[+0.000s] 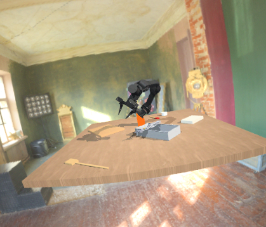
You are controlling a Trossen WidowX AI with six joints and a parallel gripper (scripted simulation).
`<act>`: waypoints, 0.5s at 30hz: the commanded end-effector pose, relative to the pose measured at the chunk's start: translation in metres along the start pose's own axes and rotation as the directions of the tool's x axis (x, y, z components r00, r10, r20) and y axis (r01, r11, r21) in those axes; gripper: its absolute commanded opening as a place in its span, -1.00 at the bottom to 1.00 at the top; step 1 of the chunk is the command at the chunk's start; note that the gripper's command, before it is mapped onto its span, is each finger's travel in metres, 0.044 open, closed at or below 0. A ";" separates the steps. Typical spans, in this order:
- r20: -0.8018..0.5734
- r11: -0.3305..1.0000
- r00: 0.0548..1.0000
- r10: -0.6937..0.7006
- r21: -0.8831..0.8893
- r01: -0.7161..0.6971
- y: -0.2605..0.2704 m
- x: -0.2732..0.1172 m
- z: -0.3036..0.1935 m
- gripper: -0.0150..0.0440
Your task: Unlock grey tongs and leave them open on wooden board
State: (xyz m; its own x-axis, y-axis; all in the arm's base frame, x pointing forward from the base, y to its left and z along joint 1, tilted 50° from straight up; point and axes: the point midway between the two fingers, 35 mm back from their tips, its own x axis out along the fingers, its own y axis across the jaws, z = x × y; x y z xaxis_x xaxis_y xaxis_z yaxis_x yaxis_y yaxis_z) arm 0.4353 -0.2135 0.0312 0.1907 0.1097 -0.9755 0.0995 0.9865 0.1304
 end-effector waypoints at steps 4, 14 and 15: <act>-0.173 0.914 0.961 0.216 0.382 -0.136 0.111 -0.029 -0.019 0.39; -0.316 0.770 0.888 0.335 0.634 -0.065 0.184 -0.060 -0.044 0.39; -0.316 0.770 0.888 0.335 0.634 -0.065 0.184 -0.060 -0.044 0.39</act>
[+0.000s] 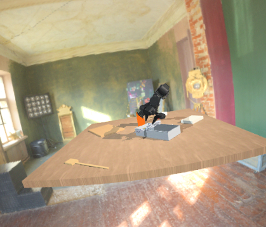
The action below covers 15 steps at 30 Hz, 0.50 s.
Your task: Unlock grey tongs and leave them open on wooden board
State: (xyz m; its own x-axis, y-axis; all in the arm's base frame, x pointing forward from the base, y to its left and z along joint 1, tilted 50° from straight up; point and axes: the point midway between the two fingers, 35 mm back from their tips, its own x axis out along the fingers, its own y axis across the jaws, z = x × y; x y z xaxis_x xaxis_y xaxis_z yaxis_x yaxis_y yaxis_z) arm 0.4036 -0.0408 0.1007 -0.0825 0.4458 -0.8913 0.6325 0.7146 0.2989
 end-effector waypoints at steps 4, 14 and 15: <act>-0.034 0.998 0.999 0.004 0.069 -0.001 0.004 -0.001 -0.010 0.39; -0.057 0.998 0.998 -0.007 0.068 0.011 -0.006 0.004 -0.010 0.39; -0.058 0.998 0.998 -0.008 0.068 0.012 -0.006 0.005 -0.010 0.39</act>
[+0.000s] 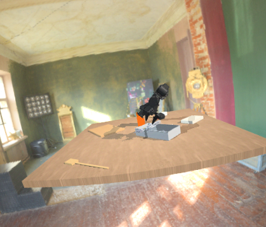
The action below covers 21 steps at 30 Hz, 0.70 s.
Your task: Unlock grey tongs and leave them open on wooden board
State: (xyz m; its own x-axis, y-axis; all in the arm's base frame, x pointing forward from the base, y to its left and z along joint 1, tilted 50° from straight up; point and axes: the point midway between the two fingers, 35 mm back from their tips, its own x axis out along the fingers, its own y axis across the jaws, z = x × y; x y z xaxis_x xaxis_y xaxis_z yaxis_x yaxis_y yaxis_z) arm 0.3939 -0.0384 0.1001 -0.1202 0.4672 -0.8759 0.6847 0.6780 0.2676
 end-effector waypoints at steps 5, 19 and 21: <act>-0.018 1.000 1.000 -0.011 0.000 0.011 -0.001 0.009 -0.001 0.39; -0.043 0.999 0.999 -0.033 0.008 0.033 -0.001 0.032 -0.001 0.39; -0.046 0.999 0.998 -0.036 0.010 0.037 -0.001 0.035 -0.001 0.39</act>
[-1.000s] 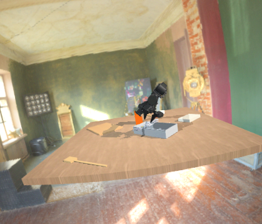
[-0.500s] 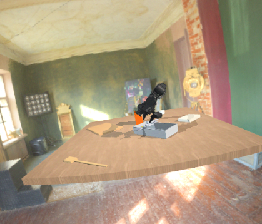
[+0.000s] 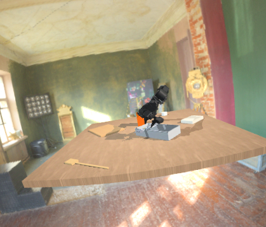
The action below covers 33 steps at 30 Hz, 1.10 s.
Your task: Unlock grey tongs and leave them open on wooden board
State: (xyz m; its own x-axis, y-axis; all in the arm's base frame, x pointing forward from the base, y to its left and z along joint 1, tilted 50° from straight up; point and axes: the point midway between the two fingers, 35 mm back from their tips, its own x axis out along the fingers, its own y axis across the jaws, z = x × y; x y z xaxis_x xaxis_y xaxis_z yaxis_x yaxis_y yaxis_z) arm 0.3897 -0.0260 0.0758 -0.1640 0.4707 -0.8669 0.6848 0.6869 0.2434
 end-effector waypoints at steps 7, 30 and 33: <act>-0.021 1.000 1.000 -0.023 0.010 0.023 0.000 0.019 -0.001 0.39; -0.056 0.998 0.997 -0.060 0.022 0.061 -0.003 0.054 -0.003 0.39; -0.052 0.998 0.997 -0.052 0.018 0.053 -0.002 0.050 -0.002 0.21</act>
State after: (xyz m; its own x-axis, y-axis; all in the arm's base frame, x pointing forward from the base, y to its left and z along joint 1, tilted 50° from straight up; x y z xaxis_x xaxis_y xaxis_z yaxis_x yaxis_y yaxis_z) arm 0.3782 -0.0023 0.0326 -0.2379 0.4627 -0.8540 0.6875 0.7013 0.1885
